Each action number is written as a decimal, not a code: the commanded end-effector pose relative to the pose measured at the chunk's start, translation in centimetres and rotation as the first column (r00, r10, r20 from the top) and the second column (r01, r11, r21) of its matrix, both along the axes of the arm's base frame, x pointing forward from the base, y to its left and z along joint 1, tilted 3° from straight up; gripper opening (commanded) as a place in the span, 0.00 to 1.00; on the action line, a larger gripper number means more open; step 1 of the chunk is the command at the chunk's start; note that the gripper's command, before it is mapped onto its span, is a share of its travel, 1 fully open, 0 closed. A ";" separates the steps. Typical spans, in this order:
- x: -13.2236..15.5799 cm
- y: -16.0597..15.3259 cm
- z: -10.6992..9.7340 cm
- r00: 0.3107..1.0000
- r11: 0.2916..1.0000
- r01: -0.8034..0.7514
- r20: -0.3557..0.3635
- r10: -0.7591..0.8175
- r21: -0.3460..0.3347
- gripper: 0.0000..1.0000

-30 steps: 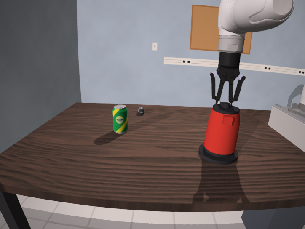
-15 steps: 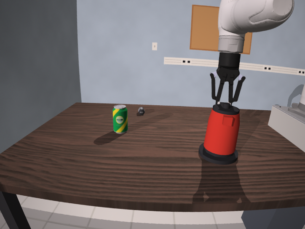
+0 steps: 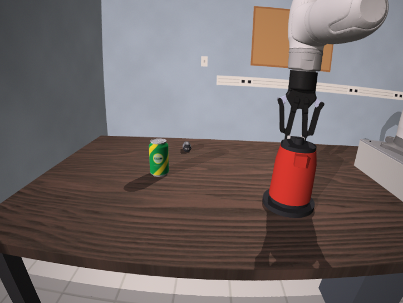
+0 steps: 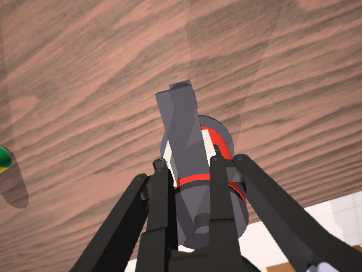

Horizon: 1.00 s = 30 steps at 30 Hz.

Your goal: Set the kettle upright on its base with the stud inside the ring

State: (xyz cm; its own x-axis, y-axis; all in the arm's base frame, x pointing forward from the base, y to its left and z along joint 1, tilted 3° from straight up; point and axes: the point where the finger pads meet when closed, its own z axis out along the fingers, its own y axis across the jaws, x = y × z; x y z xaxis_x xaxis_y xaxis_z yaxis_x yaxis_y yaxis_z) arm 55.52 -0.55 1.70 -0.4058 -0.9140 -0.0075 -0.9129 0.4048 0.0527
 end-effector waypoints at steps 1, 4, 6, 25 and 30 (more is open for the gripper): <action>0.1 0.0 0.1 1.000 1.000 0.000 0.001 0.000 0.000 0.10; 0.1 0.0 0.1 1.000 1.000 0.000 0.001 0.000 0.000 0.10; 0.1 0.0 0.1 1.000 1.000 0.000 0.001 0.000 0.000 0.10; 0.1 0.0 0.1 1.000 1.000 0.000 0.001 0.000 0.000 0.52; 0.1 0.0 0.1 1.000 1.000 0.000 0.001 0.000 0.000 0.52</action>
